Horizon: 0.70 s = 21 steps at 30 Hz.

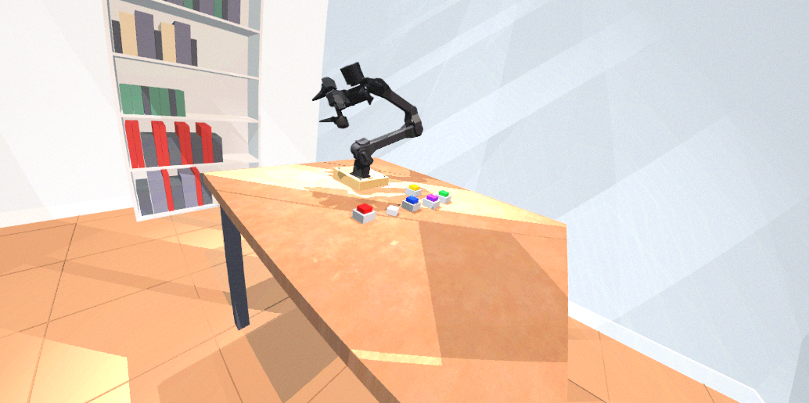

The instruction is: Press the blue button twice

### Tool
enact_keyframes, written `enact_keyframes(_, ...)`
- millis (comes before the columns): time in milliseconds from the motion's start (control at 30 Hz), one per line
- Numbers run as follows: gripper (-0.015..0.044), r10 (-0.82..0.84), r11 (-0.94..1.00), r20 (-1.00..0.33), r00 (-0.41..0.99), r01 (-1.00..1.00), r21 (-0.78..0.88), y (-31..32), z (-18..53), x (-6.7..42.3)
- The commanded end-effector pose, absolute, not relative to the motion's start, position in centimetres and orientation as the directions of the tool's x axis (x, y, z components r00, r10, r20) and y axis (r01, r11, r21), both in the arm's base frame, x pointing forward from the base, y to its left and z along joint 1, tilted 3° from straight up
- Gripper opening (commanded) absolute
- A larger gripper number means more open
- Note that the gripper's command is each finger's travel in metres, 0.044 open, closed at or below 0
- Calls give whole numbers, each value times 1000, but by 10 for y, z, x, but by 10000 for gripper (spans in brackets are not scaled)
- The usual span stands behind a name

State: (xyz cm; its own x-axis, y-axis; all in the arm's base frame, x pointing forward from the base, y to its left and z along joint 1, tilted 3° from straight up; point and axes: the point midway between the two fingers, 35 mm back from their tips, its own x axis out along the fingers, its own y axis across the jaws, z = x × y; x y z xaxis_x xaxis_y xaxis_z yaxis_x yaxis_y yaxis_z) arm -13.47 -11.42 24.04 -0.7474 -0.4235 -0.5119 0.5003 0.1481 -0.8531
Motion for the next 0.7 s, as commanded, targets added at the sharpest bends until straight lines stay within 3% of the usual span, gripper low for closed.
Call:
enact_keyframes(0,400,-429,151,-515,-742,503,-851,-116,240,-134)
enact_keyframes(333,400,-629,407,-690,-360,604,-686,-193,224,-49)
enact_keyframes(667,400,-532,727,-847,24,525,-442,-208,201,80)
